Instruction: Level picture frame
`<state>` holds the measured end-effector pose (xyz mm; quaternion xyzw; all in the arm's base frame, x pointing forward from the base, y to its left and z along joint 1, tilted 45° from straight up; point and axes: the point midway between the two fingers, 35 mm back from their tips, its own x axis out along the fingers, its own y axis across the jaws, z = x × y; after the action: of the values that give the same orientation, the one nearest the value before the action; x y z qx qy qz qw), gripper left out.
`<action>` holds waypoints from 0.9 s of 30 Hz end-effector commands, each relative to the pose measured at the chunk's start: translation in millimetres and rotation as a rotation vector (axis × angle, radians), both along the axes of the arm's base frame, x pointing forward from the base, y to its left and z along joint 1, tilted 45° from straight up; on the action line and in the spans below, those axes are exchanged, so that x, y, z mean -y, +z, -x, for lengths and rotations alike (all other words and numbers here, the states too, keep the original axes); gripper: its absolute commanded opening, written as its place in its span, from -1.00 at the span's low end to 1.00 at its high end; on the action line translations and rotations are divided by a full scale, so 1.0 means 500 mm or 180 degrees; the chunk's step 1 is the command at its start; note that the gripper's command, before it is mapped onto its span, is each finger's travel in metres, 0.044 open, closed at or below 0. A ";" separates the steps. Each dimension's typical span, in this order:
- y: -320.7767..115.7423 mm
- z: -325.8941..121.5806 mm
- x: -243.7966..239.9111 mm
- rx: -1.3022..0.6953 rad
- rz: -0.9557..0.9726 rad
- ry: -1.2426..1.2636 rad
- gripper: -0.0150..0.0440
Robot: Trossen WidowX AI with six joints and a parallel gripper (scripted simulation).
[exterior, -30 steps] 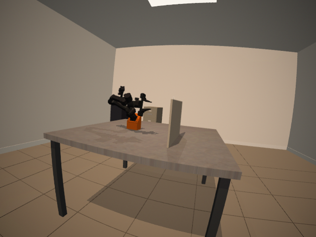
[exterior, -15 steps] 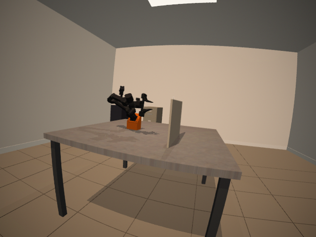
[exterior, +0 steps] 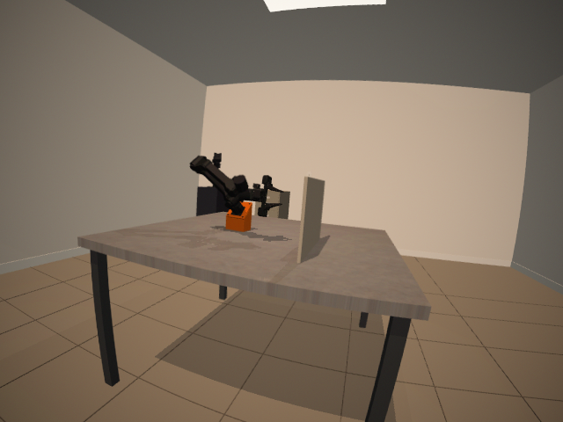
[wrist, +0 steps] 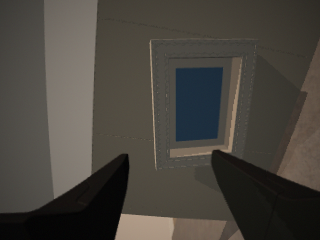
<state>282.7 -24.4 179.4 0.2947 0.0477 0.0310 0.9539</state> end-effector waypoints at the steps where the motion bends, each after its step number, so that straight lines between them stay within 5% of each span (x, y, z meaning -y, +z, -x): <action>1: 0.003 -0.001 0.003 0.0012 0.0015 0.0014 0.39; 12: 0.005 -0.013 0.003 0.0013 0.0015 0.0014 0.39; 27: -0.008 -0.160 -0.012 0.0022 0.0012 0.0014 0.39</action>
<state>357.0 -19.0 172.9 0.2921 0.0521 0.0340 0.9544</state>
